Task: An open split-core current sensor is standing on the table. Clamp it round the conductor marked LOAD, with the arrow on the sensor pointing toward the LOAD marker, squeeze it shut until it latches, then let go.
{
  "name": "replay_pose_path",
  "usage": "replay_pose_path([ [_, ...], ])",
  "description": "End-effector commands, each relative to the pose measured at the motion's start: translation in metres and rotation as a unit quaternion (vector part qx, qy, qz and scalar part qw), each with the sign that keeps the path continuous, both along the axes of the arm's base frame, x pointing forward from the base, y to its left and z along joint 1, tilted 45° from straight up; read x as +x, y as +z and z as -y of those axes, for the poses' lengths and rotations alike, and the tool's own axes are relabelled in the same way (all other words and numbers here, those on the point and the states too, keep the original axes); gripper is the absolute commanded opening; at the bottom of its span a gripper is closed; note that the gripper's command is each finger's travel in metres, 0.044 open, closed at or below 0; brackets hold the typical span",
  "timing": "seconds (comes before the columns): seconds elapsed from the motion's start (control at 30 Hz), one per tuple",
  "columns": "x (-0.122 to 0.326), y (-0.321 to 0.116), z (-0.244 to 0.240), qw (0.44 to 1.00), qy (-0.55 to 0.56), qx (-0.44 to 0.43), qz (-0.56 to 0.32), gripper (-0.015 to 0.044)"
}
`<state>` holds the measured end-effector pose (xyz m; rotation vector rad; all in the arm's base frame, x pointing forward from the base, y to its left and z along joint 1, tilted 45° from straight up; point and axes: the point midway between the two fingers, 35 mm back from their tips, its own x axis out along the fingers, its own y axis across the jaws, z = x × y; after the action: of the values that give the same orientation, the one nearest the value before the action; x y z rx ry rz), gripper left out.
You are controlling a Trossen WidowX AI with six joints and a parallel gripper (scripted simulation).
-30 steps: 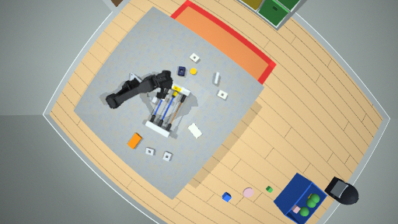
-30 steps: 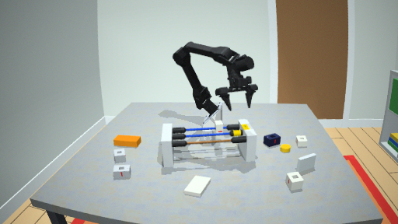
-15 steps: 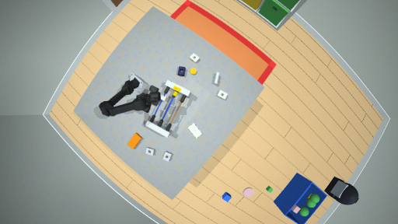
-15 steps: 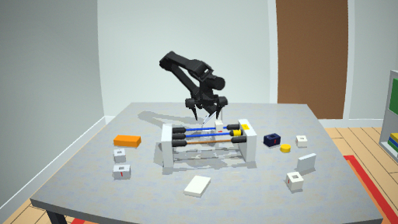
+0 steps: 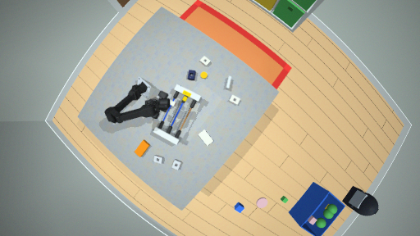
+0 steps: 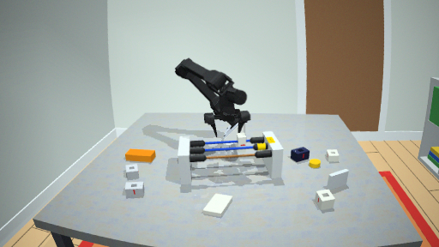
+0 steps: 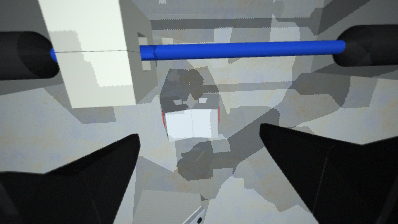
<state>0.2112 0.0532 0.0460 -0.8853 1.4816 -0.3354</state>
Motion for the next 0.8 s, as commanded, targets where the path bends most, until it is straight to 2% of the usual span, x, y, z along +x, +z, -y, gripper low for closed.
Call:
replay_pose_path([
  [0.0,0.000,-0.004,0.005,1.000,0.003,-0.002,-0.001,0.0440],
  [0.77,0.003,-0.028,0.031,1.000,0.002,-0.004,-0.001,0.0440],
])
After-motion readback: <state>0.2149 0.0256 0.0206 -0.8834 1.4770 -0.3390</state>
